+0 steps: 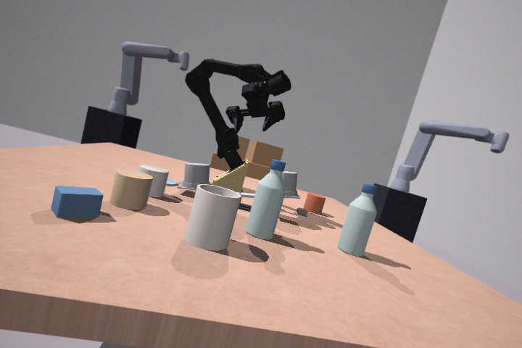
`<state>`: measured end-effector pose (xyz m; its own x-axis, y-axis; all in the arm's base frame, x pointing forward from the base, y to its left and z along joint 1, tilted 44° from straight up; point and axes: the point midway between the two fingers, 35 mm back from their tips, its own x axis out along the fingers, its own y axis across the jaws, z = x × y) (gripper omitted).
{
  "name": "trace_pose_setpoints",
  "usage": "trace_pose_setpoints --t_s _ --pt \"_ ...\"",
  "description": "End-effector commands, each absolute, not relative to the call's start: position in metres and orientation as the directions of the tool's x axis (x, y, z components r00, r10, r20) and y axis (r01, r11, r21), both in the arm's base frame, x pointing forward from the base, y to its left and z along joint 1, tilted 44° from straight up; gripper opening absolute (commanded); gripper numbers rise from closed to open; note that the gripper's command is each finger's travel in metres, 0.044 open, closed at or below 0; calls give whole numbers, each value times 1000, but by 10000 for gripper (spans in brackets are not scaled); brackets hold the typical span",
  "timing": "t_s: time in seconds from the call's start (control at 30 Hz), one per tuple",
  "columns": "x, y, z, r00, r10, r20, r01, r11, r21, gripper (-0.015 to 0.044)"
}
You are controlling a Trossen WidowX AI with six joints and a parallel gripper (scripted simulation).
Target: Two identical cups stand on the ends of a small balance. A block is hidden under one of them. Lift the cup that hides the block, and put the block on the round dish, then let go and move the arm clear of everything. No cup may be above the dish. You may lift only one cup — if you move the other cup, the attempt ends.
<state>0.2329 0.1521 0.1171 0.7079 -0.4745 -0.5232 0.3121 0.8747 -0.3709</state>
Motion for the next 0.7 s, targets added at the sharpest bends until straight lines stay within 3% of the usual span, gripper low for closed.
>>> trace_pose_setpoints --t_s 0.0,0.3,0.67 --pt "212 158 110 721 -463 -516 192 849 -493 440" --pt "176 169 105 766 -423 -484 -15 741 -671 440" --pt "174 170 105 768 -422 -482 -31 727 -686 440"
